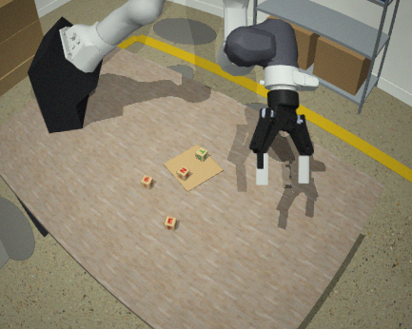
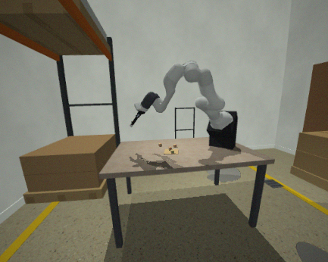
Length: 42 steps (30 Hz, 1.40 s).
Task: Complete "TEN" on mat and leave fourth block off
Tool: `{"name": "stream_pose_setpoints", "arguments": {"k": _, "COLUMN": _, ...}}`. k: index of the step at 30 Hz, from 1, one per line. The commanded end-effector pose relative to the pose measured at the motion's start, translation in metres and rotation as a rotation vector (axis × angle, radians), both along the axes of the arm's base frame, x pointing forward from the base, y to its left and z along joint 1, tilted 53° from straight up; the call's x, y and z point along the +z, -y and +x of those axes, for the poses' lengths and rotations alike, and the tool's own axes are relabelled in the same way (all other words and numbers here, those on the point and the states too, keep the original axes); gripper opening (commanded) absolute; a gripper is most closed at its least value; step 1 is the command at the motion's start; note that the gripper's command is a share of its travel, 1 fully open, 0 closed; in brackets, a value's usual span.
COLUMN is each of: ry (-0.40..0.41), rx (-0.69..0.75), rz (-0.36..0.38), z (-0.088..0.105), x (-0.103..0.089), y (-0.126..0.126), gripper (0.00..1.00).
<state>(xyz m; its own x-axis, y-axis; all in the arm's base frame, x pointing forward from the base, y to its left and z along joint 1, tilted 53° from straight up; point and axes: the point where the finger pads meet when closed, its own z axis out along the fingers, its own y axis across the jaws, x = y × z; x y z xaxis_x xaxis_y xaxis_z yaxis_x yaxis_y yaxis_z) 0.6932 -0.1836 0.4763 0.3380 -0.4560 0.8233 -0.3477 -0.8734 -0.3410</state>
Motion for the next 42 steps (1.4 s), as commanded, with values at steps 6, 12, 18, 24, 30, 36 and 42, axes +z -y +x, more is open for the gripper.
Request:
{"name": "stream_pose_setpoints", "arguments": {"k": 6, "ry": -0.032, "rx": -0.150, "rz": 0.175, "z": -0.007, "x": -0.020, "y": 0.017, "gripper": 1.00}}
{"name": "stream_pose_setpoints", "arguments": {"k": 12, "ry": -0.052, "rx": -0.226, "rz": 0.255, "z": -0.012, "x": -0.031, "y": 0.025, "gripper": 1.00}}
{"name": "stream_pose_setpoints", "arguments": {"k": 18, "ry": -0.071, "rx": -0.296, "rz": 0.329, "z": -0.017, "x": -0.043, "y": 0.032, "gripper": 1.00}}
{"name": "stream_pose_setpoints", "arguments": {"k": 24, "ry": -0.091, "rx": -0.372, "rz": 0.408, "z": -0.023, "x": -0.056, "y": 0.038, "gripper": 1.00}}
{"name": "stream_pose_setpoints", "arguments": {"k": 30, "ry": -0.109, "rx": -0.436, "rz": 0.474, "z": -0.028, "x": -0.068, "y": 0.042, "gripper": 1.00}}
{"name": "stream_pose_setpoints", "arguments": {"k": 36, "ry": -0.132, "rx": -0.521, "rz": 0.560, "z": -0.036, "x": -0.085, "y": 0.046, "gripper": 1.00}}
{"name": "stream_pose_setpoints", "arguments": {"k": 42, "ry": -0.153, "rx": -0.600, "rz": 0.639, "z": -0.044, "x": -0.101, "y": 0.048, "gripper": 1.00}}
